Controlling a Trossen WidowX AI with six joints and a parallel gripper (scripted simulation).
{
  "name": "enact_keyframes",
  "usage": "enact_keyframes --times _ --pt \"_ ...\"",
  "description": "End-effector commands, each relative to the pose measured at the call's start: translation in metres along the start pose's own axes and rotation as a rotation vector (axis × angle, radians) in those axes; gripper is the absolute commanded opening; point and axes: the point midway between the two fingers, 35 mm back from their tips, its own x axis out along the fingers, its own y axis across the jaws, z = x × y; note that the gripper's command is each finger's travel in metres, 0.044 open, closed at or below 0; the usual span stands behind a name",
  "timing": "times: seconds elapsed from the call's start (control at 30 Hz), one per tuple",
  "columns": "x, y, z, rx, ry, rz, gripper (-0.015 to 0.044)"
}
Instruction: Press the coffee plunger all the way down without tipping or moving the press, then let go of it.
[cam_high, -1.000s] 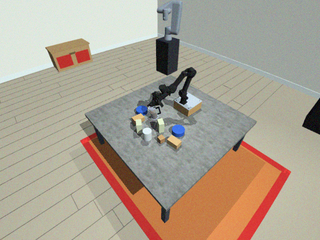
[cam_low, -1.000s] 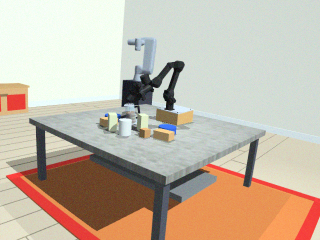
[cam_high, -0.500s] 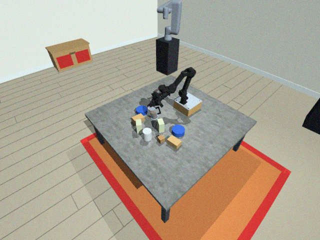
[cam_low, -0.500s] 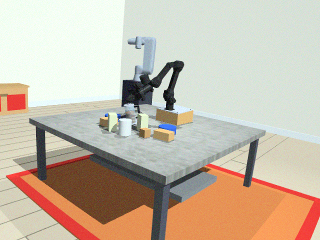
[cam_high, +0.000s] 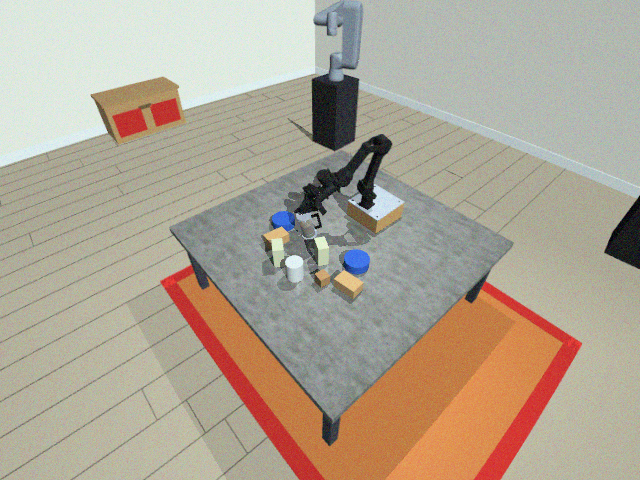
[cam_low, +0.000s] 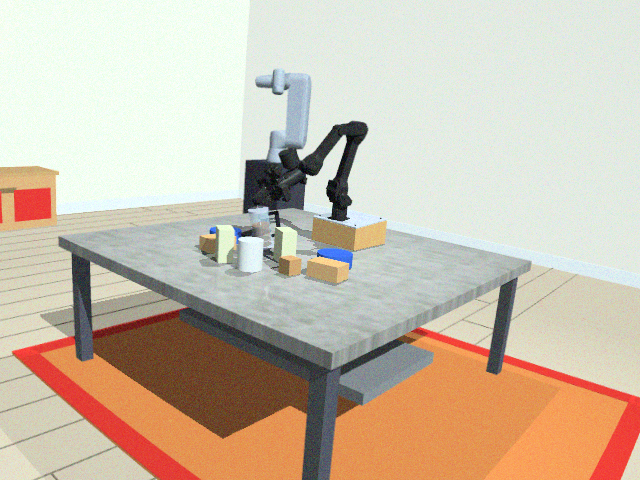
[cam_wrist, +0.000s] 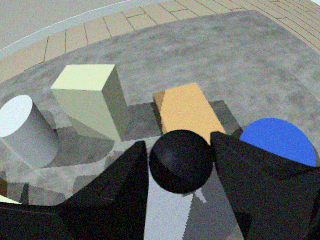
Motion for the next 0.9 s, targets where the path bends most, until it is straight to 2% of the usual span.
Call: enact_keyframes --times 0.0,0.27,0.47,0.73,0.87 --pt "0.000 0.000 -0.001 0.000 0.002 0.000 0.0232" --pt "0.000 0.000 -0.001 0.000 0.002 0.000 0.0440" --pt "-0.007 -0.001 0.006 0.001 0.004 -0.001 0.0440" --pt "-0.068 -0.002 0.045 0.010 0.018 -0.003 0.0440" --pt "-0.076 -0.002 0.047 0.009 0.020 -0.003 0.0440"
